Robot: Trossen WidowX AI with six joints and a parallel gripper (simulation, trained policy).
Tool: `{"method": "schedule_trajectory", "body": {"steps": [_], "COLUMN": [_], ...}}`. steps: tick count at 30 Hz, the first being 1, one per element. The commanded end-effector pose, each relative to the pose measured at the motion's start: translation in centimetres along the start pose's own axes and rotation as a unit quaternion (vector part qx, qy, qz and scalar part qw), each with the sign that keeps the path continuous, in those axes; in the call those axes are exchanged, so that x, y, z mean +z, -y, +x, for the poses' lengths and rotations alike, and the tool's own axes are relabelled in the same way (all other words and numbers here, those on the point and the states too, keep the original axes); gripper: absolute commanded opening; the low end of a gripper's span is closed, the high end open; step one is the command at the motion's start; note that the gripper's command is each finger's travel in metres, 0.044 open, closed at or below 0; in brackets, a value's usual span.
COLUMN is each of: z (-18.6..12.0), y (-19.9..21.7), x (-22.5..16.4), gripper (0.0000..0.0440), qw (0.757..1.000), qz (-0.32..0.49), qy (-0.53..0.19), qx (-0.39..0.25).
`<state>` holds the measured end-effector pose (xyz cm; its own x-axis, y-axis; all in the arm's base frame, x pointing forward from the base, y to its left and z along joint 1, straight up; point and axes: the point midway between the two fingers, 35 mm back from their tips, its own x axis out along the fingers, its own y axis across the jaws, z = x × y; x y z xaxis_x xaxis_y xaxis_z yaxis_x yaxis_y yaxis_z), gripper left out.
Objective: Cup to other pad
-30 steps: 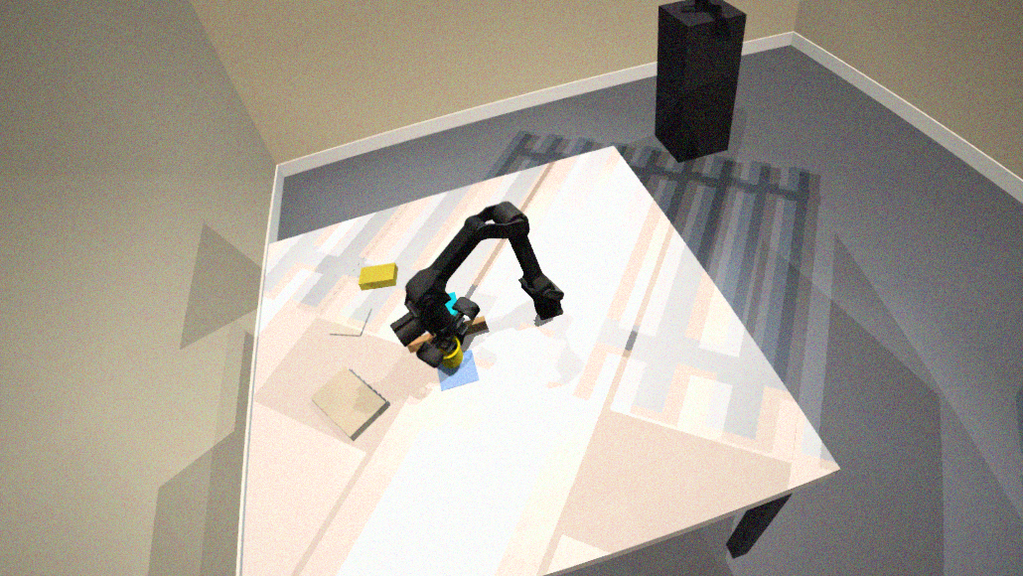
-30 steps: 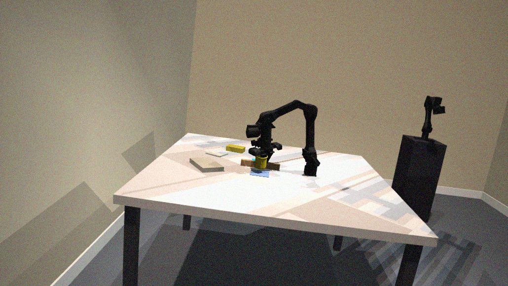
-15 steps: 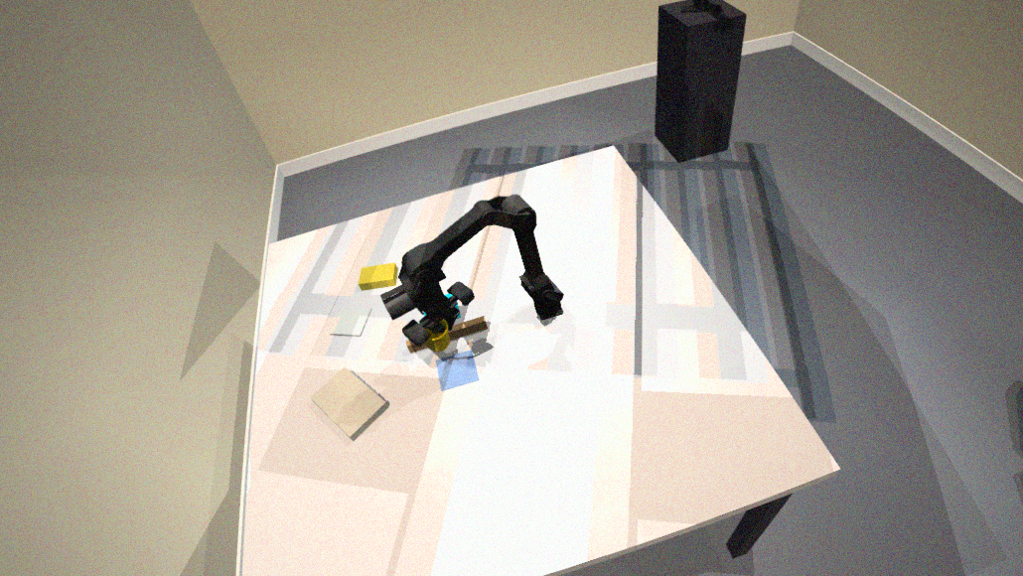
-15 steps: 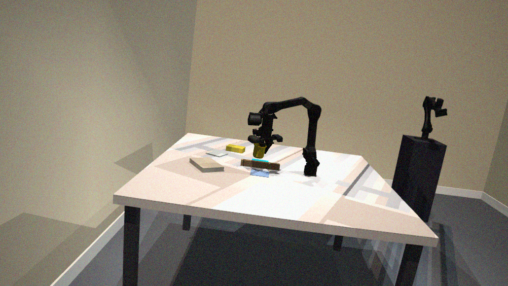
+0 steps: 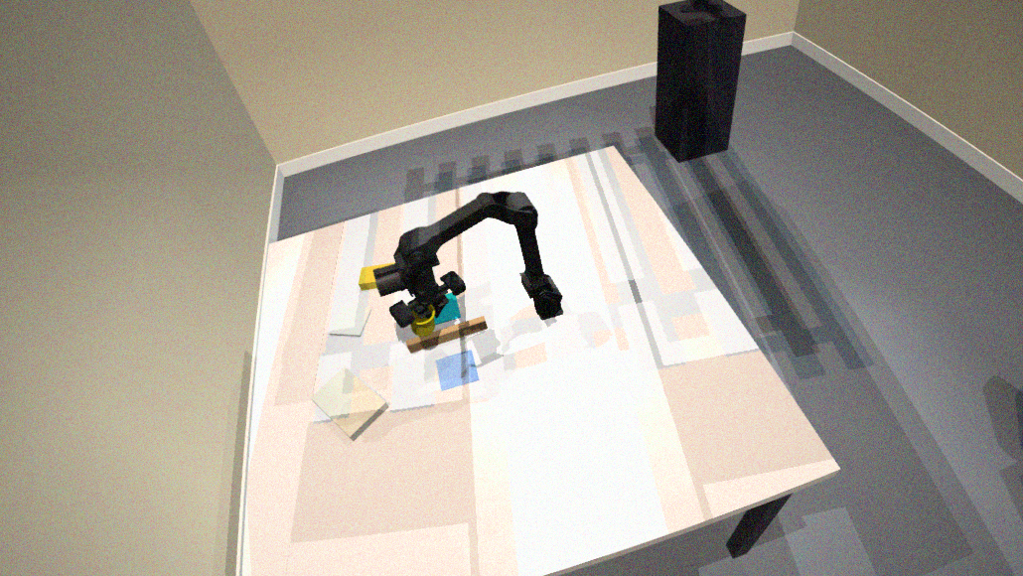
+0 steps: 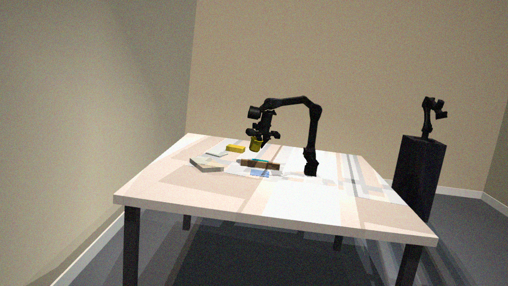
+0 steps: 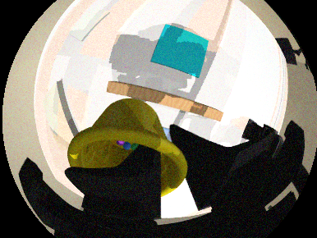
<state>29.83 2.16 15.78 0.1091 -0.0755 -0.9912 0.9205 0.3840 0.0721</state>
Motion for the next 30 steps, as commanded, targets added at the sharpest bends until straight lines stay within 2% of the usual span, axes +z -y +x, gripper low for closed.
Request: {"method": "schedule_trajectory", "body": {"steps": [1,17,30], "z": [-0.1,1.4,3.7], "y": [0.0,1.4,3.4], "x": [1.1,6.4,9.0], "gripper": [0.0,0.0,0.0], "qw": [1.0,0.997,0.993], "qz": [0.01,0.072,0.111], "qy": [0.008,0.031,0.042], "qx": [0.009,0.026,0.025]}}
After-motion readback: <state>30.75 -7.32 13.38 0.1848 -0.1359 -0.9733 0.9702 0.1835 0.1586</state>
